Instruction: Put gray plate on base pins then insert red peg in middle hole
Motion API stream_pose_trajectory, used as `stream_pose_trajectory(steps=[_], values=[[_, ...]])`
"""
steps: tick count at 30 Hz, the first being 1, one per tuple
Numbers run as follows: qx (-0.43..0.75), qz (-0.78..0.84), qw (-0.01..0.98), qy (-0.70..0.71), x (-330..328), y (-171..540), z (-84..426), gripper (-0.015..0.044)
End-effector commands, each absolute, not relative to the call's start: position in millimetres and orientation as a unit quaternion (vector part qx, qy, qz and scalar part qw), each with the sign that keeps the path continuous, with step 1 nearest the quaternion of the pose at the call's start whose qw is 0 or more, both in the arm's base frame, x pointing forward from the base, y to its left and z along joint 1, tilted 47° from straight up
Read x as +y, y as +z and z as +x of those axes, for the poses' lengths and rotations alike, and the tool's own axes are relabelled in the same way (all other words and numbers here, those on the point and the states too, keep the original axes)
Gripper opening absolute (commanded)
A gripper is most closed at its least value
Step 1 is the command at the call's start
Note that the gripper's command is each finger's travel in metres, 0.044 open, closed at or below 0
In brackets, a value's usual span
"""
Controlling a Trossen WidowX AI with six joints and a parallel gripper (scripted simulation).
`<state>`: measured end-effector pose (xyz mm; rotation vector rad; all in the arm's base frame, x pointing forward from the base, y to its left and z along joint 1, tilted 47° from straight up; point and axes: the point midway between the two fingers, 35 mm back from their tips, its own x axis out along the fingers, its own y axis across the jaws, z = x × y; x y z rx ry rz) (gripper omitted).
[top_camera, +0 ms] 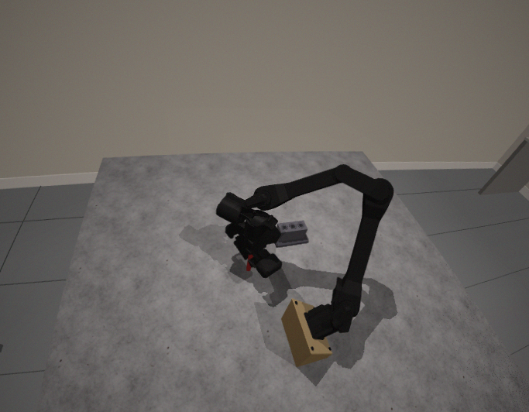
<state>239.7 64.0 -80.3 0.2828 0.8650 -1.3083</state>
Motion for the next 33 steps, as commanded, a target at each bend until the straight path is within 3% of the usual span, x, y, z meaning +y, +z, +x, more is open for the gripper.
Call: stream_pose_trajectory(steps=[1,8,33], values=[[0.387,0.124,0.701,-0.586,63,-80,240,0.0046],[0.387,0.124,0.701,-0.586,63,-80,240,0.0],[0.389,0.126,0.7,-0.585,114,-38,246,0.0]])
